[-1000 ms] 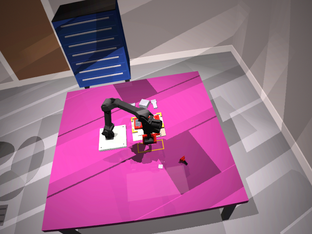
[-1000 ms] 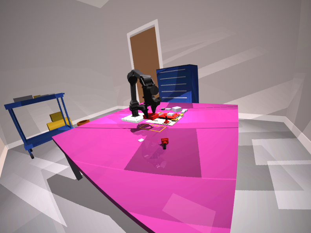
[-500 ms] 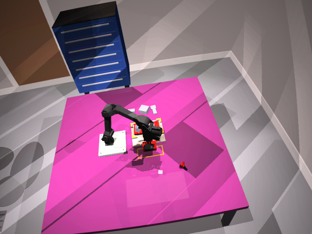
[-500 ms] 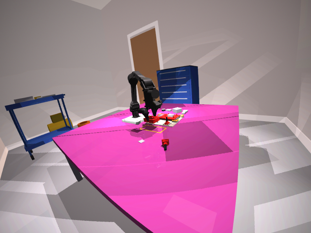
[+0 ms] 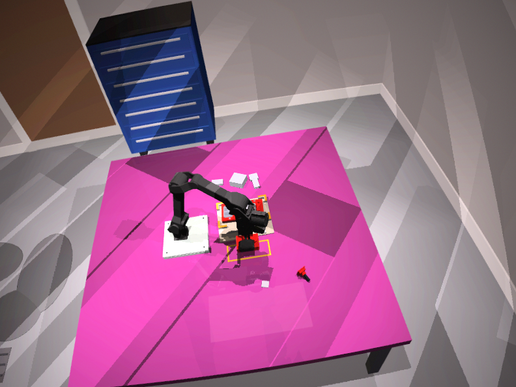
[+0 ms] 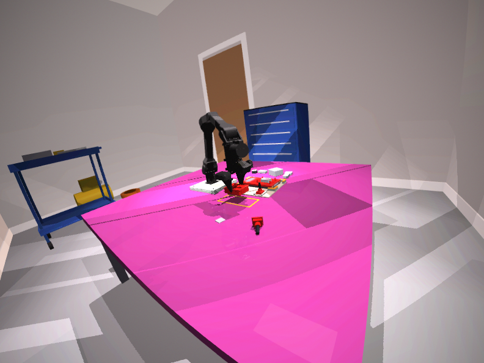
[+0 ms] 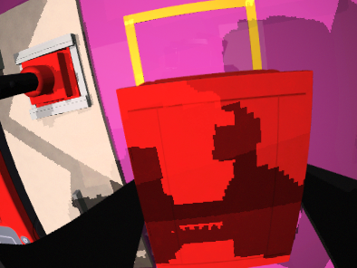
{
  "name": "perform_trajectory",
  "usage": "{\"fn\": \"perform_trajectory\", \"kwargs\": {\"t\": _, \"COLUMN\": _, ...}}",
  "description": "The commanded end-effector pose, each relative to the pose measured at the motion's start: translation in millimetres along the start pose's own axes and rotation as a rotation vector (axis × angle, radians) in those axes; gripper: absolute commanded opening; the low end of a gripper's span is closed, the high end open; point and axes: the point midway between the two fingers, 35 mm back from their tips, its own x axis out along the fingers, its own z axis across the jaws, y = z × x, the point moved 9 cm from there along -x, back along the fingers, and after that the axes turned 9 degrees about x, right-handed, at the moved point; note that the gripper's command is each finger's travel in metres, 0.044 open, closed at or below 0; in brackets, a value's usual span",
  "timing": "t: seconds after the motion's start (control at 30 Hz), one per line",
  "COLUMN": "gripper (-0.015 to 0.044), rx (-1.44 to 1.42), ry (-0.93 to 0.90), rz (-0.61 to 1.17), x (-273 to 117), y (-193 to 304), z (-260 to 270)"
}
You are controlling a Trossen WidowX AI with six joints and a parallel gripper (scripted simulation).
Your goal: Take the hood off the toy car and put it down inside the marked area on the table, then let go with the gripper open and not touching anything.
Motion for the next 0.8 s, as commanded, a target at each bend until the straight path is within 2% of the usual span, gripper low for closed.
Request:
{"fn": "perform_trajectory", "kwargs": {"t": 0.0, "gripper": 0.0000, "rx": -0.001, "ry": 0.002, "rz": 0.004, "x": 4.2, "y": 0.8, "z": 0.1}}
{"fn": "perform_trajectory", "kwargs": {"t": 0.77, "gripper": 0.0000, "rx": -0.001, "ry": 0.002, "rz": 0.004, "x": 26.3, "y": 3.2, "z": 0.6}}
